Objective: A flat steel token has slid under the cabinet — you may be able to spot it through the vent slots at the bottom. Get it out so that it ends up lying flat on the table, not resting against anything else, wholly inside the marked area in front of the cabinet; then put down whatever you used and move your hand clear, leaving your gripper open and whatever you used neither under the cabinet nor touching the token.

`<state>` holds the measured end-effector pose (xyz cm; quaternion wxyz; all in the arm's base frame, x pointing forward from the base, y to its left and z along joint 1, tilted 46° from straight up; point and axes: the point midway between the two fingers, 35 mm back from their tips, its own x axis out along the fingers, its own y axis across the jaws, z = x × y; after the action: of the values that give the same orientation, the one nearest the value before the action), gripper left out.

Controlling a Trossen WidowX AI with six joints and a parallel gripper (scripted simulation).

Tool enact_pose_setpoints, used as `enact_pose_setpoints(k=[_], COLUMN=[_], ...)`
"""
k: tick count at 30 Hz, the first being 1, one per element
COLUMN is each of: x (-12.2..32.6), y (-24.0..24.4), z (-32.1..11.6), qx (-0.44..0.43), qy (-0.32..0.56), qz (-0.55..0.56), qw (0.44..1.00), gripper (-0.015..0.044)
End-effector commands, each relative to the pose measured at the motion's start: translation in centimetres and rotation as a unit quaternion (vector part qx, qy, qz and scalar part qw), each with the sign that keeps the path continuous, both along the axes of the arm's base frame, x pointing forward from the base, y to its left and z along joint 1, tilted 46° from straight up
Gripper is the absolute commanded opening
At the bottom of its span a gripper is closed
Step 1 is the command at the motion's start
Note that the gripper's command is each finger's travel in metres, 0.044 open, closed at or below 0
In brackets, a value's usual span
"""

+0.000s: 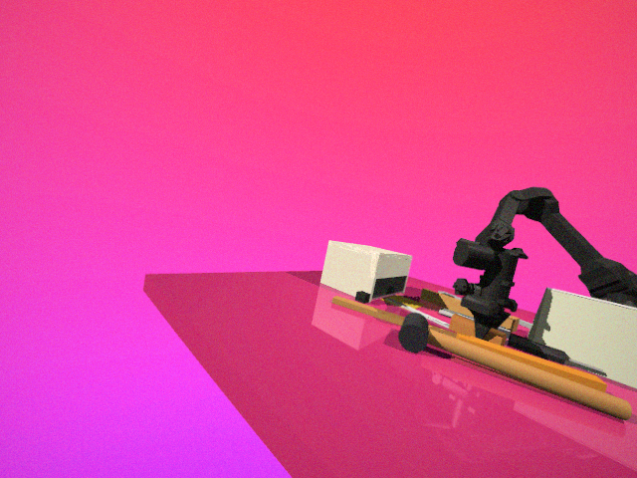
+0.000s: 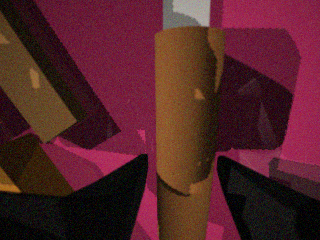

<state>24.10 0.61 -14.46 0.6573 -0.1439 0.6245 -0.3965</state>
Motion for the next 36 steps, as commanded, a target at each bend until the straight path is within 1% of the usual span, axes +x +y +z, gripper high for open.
enact_pose_setpoints(k=[1, 16, 21, 29, 32, 36], x=[0.0, -0.05, 0.07, 0.07, 0.07, 0.12], y=[0.0, -0.17, 0.02, 0.02, 0.02, 0.01], z=[0.0, -0.2, 0.0, 0.0, 0.0, 0.0], qx=[-0.001, -0.001, 0.0, 0.0, 0.0, 0.0], qy=[0.001, 0.001, 0.0, 0.0, 0.0, 0.0], qz=[-0.001, -0.001, 0.0, 0.0, 0.0, 0.0], qw=[1.0, 1.0, 1.0, 1.0, 1.0, 1.0], gripper=[0.027, 0.027, 0.0139, 0.0085, 0.0006, 0.0])
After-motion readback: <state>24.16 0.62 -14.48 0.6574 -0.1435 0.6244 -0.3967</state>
